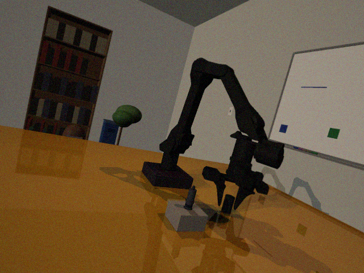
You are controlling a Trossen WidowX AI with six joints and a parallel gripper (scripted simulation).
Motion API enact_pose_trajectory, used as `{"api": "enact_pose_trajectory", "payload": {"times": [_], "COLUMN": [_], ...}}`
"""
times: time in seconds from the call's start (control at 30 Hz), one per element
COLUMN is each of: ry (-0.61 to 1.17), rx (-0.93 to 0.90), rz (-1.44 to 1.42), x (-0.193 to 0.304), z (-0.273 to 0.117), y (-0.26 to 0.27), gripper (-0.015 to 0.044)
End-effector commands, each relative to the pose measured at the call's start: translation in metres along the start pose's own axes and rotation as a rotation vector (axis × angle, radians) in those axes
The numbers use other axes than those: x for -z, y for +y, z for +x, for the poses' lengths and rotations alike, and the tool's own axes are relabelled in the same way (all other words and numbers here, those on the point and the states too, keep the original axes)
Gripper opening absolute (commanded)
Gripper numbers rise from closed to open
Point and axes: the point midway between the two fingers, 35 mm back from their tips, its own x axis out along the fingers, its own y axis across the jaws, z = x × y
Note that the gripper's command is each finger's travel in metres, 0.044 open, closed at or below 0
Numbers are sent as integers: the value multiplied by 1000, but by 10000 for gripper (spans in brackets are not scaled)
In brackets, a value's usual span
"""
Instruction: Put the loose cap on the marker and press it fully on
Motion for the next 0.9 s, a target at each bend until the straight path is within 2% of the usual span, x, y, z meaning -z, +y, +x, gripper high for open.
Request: {"api": "enact_pose_trajectory", "payload": {"times": [0.0,0.3,0.4,0.87], "ry": [3,3,3,3], "rx": [-5,-5,-5,-6], "rz": [-5,-5,-5,-5], "x": [0,0,0,-1], "z": [1,1,-3,-45], "y": [1,0,0,1], "gripper": [141,81,2,0]}}
